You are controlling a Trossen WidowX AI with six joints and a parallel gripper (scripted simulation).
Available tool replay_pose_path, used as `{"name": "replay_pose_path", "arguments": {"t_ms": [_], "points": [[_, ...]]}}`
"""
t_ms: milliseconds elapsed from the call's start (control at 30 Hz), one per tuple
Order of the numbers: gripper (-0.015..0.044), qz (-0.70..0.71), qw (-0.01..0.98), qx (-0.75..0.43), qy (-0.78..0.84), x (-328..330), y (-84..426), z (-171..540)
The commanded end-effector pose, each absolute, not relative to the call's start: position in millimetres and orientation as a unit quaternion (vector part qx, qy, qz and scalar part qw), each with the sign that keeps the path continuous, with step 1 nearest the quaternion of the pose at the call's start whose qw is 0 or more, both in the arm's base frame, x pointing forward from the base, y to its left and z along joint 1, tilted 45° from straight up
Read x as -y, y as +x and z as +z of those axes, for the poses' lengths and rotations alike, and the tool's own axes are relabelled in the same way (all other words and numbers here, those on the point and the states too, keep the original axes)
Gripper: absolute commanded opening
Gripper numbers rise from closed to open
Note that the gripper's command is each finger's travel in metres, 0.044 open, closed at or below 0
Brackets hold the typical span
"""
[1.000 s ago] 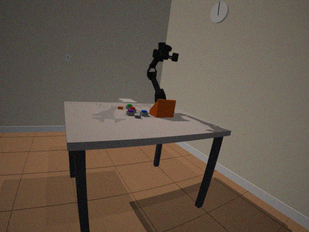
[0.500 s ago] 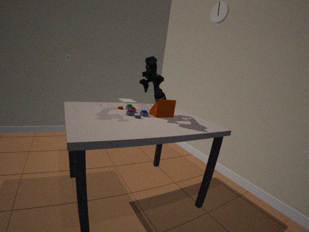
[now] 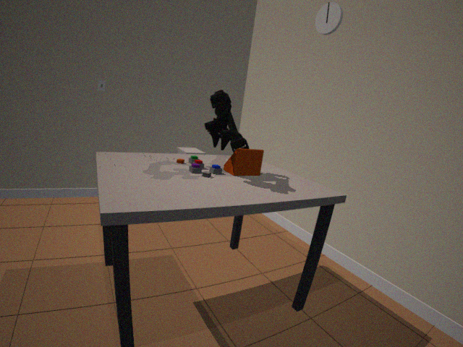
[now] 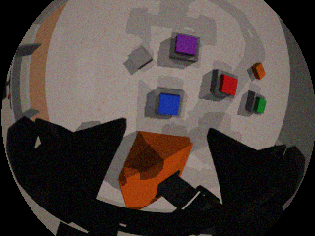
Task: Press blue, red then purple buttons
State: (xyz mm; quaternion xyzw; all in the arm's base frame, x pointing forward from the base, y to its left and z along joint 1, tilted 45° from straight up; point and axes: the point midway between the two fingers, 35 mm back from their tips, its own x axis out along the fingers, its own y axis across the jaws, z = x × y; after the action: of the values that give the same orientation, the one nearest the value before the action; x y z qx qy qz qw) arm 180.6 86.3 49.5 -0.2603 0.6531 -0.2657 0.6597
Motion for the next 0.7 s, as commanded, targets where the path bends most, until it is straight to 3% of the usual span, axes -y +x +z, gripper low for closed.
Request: {"name": "replay_pose_path", "arguments": {"t_ms": [0, 333, 667], "points": [[0.0295, -0.273, 0.654, -0.654, -0.264, -63.9, 180.7, 29.4], [0.0032, -0.274, 0.654, -0.653, -0.265, -41.5, 178.8, 8.7], [0.0020, -0.274, 0.654, -0.653, -0.265, -41.5, 178.8, 8.7]]}}
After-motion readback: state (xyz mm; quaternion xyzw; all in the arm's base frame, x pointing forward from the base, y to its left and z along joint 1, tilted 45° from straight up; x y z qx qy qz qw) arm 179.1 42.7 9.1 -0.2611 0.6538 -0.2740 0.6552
